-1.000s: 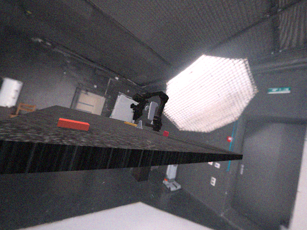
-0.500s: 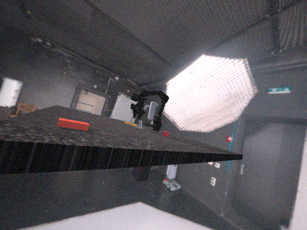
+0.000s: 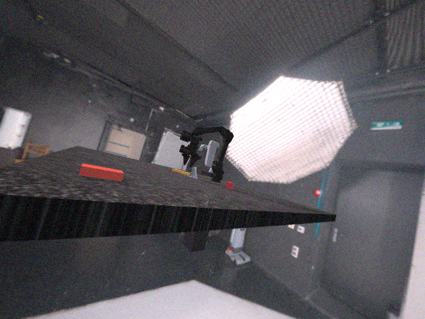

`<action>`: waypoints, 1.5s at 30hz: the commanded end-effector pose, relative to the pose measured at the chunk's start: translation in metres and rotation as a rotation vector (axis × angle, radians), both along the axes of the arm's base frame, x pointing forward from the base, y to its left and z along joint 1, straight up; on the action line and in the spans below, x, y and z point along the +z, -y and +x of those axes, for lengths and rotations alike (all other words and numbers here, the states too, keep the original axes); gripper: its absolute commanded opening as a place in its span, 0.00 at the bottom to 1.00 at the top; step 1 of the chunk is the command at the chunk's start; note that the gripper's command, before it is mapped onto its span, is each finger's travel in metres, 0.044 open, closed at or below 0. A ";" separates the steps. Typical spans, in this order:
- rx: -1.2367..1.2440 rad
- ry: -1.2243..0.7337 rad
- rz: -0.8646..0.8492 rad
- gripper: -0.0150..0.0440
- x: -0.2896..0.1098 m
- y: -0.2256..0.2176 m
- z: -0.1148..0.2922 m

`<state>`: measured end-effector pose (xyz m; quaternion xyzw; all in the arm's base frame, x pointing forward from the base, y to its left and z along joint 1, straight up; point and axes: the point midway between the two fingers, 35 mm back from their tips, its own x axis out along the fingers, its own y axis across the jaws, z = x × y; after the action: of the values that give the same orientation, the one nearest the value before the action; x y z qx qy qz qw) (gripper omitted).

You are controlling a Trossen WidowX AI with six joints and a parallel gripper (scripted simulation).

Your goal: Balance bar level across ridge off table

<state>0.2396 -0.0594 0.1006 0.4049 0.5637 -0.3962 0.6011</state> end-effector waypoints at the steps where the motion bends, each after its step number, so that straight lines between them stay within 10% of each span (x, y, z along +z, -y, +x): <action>1: -0.008 -0.024 0.014 0.79 -0.027 -0.002 -0.005; 45: -0.002 -0.021 0.006 0.74 -0.052 -0.001 -0.003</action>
<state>0.2365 -0.0588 0.0484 0.4029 0.5708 -0.3993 0.5937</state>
